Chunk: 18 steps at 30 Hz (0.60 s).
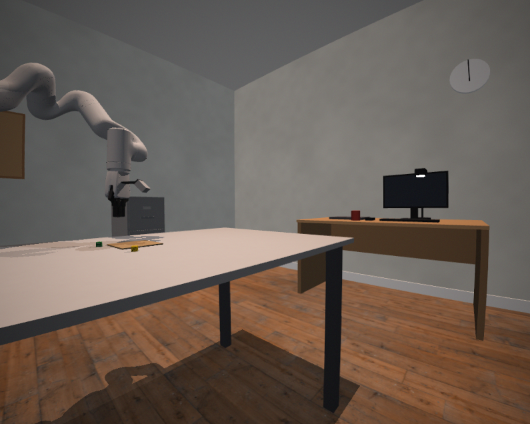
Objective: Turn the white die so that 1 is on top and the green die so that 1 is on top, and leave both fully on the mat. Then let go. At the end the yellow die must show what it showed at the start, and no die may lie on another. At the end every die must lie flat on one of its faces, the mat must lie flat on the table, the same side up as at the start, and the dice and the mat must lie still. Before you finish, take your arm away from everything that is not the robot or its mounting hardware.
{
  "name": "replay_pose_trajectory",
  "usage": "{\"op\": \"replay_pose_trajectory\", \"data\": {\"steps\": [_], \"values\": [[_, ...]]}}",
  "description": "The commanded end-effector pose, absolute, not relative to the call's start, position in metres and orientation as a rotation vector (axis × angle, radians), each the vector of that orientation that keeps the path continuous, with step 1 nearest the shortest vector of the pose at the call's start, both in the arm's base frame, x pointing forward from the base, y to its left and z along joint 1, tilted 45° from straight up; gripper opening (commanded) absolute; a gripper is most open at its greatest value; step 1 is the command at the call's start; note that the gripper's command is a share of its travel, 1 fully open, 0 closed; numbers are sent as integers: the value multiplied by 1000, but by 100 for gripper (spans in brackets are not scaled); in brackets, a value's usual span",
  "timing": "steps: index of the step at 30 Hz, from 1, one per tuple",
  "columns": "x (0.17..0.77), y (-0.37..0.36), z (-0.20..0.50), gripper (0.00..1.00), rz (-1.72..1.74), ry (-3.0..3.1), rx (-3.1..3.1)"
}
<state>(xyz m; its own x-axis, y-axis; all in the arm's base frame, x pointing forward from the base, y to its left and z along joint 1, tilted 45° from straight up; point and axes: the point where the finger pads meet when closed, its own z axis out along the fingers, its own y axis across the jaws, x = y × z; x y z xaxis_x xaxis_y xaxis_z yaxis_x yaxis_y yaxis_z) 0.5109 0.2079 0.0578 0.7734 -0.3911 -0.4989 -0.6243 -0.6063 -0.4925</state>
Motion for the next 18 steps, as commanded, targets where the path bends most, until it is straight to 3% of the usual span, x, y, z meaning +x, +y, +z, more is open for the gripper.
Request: {"op": "replay_pose_trajectory", "data": {"steps": [1,18], "values": [[516,211,60,11,359,552,-2324],[528,218,64,11,155,47,-2364]]}}
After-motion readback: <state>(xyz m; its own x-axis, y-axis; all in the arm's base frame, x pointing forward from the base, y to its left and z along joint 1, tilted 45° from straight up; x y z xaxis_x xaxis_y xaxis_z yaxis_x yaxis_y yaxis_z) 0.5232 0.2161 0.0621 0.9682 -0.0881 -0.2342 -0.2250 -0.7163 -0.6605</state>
